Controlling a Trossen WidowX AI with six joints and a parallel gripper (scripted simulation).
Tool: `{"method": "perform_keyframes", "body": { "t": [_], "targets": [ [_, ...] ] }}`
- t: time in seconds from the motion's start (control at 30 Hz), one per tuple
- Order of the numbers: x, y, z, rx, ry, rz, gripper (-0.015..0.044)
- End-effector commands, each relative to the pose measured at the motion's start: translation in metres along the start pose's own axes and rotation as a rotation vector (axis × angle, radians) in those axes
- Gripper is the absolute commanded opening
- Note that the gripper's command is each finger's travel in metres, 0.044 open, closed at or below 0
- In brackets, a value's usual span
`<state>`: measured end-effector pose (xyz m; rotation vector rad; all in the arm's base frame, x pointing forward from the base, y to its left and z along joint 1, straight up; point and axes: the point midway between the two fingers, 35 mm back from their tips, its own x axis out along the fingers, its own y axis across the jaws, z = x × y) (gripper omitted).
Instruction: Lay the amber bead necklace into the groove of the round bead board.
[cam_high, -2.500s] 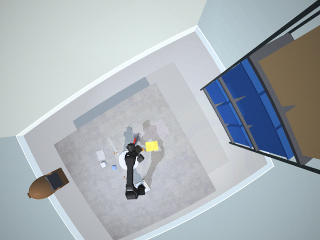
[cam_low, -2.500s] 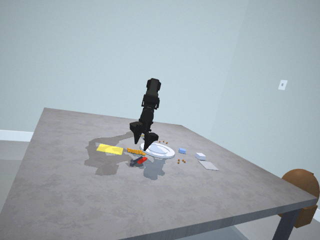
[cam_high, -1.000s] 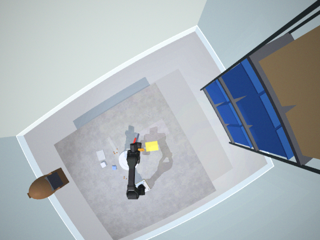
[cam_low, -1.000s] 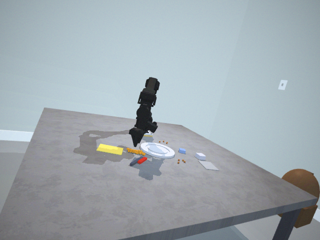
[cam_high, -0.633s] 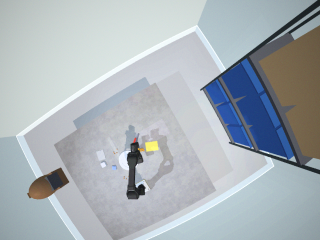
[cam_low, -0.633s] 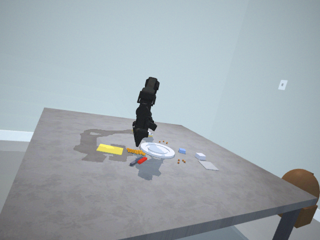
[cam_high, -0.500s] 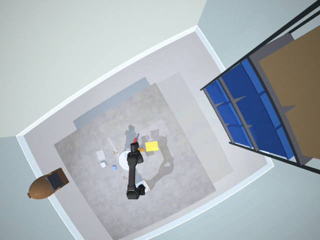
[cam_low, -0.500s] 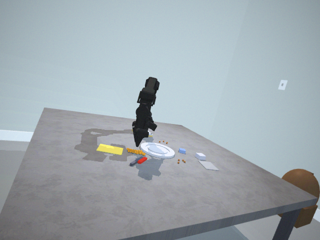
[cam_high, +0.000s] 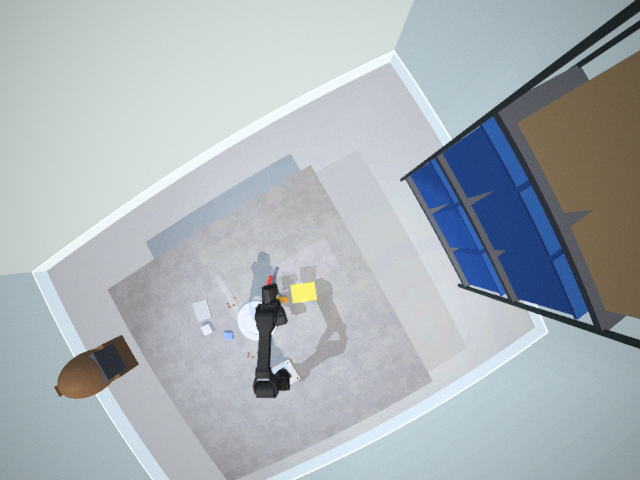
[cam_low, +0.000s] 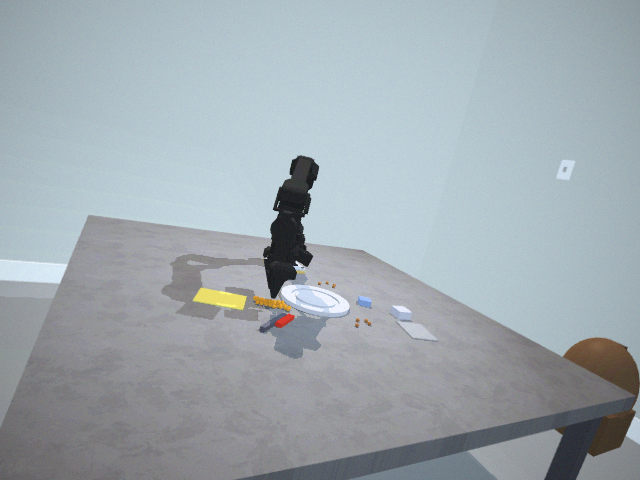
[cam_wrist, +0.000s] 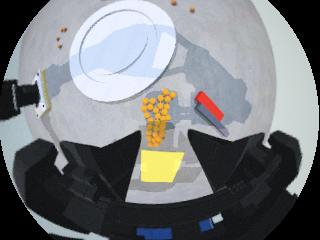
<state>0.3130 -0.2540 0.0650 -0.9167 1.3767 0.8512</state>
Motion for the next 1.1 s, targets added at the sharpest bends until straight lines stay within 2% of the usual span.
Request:
{"method": "perform_keyframes", "body": {
  "t": [0.0,0.5,0.9,1.07],
  "targets": [
    [0.008,0.000,0.000,-0.003,-0.003,0.002,0.0310],
    [0.026,0.001,0.001,-0.007,-0.005,0.003,0.0310],
    [0.024,0.001,0.000,-0.003,-0.001,0.004,0.0000],
    [0.024,0.001,0.000,-0.003,-0.001,0.004,0.0000]
  ]
}}
